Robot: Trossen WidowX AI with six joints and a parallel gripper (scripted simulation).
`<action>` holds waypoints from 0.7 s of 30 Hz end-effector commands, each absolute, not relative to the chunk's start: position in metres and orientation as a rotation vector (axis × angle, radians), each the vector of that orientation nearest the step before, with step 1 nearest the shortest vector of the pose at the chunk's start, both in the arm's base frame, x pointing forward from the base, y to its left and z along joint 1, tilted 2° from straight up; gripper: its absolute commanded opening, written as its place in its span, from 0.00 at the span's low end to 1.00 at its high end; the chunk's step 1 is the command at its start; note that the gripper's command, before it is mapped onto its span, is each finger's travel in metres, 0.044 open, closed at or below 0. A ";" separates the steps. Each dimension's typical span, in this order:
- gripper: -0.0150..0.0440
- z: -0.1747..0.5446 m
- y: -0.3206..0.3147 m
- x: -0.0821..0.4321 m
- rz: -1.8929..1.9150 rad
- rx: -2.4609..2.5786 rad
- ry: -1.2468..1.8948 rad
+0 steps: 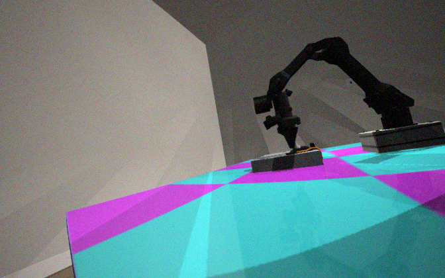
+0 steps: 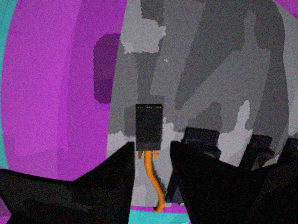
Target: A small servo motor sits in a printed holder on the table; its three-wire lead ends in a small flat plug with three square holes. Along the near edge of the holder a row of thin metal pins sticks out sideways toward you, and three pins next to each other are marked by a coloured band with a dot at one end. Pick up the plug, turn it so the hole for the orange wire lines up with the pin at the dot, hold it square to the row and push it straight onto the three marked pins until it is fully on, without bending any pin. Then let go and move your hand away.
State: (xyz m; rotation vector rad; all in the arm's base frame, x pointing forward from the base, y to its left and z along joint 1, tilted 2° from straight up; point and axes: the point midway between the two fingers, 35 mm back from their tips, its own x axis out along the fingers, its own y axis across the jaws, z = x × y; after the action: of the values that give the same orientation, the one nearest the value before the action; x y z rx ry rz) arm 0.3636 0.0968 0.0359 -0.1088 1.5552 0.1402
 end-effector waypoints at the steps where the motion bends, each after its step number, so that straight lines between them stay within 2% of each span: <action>1: 0.45 0.030 0.098 0.362 0.141 -0.100 1.561; 14: 0.45 0.015 0.098 0.362 0.141 -0.100 1.561; 16: 0.36 0.015 0.098 0.362 0.141 -0.100 1.561; 21: 0.30 0.015 0.098 0.362 0.141 -0.100 1.561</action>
State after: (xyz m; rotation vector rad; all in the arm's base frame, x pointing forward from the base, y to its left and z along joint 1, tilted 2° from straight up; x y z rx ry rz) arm 0.3632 0.0973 0.0174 -0.1085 1.5574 0.1398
